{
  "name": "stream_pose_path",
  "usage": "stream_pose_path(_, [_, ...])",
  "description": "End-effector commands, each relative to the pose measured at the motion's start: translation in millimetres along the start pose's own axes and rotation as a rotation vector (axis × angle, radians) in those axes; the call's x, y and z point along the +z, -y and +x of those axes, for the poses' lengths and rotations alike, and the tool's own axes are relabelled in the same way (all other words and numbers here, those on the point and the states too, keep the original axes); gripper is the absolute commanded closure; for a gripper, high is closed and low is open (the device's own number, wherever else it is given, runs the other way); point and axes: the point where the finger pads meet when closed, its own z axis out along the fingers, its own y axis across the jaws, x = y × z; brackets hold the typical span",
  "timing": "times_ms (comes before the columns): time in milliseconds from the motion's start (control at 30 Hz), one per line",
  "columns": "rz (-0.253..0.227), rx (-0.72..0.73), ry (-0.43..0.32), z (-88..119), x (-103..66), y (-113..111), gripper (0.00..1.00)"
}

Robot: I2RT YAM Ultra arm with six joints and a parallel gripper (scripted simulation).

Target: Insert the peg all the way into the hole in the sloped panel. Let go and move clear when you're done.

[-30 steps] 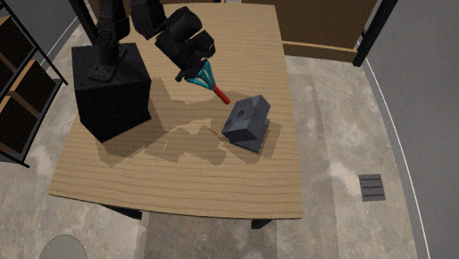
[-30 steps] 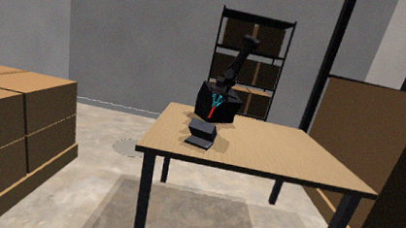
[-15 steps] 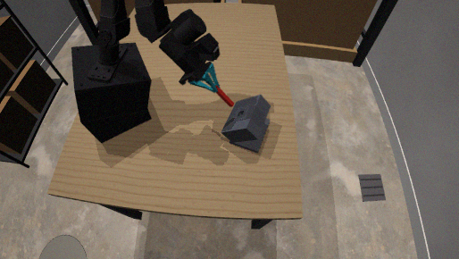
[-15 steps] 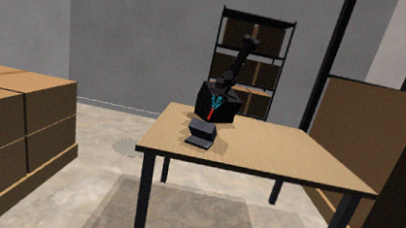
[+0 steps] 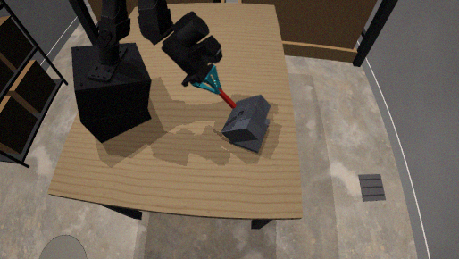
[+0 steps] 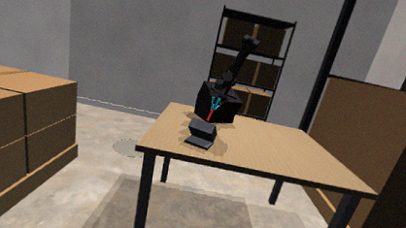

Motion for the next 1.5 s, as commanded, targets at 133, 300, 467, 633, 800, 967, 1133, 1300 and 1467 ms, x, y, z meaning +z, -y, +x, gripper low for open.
stream_pose_path(133, [-0.002,-0.003,0.040,-14.7,10.5,-2.9,1.00])
stream_pose_path(300, [-0.002,-0.003,0.040,-15.0,16.8,-2.8,1.00])
stream_pose_path(467, [-0.002,-0.003,0.040,-15.6,21.8,-2.9,1.00])
stream_pose_path(633, [-0.002,-0.003,0.040,-15.6,26.7,-2.8,1.00])
stream_pose_path(800, [-0.002,-0.003,0.040,-14.9,30.6,-2.5,1.00])
stream_pose_path(967, [-0.002,-0.003,0.040,-15.1,33.7,-2.5,1.00])
stream_pose_path(1133, [-0.002,-0.003,0.040,-15.2,36.9,-2.5,1.00])
stream_pose_path(1300, [-0.002,-0.003,0.040,-15.2,42.3,-2.4,1.00])
stream_pose_path(1467, [-0.002,-0.003,0.041,-15.3,47.7,-2.3,1.00])
